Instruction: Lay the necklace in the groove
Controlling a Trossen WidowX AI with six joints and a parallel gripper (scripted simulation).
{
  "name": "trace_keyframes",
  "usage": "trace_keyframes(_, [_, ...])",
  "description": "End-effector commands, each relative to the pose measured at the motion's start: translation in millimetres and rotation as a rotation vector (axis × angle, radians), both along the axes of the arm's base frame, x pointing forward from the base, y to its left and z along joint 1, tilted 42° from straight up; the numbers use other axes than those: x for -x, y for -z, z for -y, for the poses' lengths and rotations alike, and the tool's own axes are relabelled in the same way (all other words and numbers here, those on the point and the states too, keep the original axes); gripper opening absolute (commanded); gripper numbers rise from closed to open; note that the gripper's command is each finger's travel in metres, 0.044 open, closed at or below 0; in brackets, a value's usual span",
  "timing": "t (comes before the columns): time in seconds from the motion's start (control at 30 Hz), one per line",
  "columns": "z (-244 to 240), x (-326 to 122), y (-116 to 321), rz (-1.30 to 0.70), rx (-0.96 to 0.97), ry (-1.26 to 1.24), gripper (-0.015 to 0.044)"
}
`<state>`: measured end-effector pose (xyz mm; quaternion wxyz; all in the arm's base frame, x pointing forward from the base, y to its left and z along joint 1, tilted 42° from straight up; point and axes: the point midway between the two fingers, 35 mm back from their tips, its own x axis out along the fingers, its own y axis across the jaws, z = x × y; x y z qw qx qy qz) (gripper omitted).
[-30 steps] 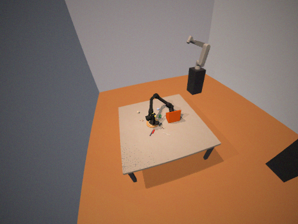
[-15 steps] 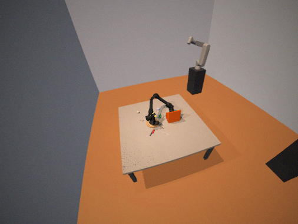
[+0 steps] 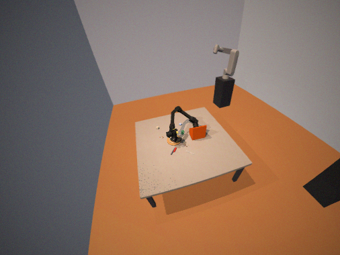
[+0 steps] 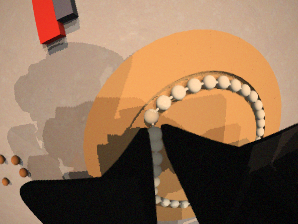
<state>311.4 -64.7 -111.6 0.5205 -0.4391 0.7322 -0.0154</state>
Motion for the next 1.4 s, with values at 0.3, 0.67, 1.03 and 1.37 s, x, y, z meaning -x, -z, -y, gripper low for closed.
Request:
trace_keyframes(0.3, [-8,3,3,0.006,0.001,0.0,0.0])
trace_keyframes(0.67, [-3,4,9,0.005,0.001,0.0,0.0])
trace_keyframes(1.03, [-4,2,6,0.012,0.002,0.004,0.0289])
trace_keyframes(1.37, [-7,3,3,0.006,0.001,0.0,0.044])
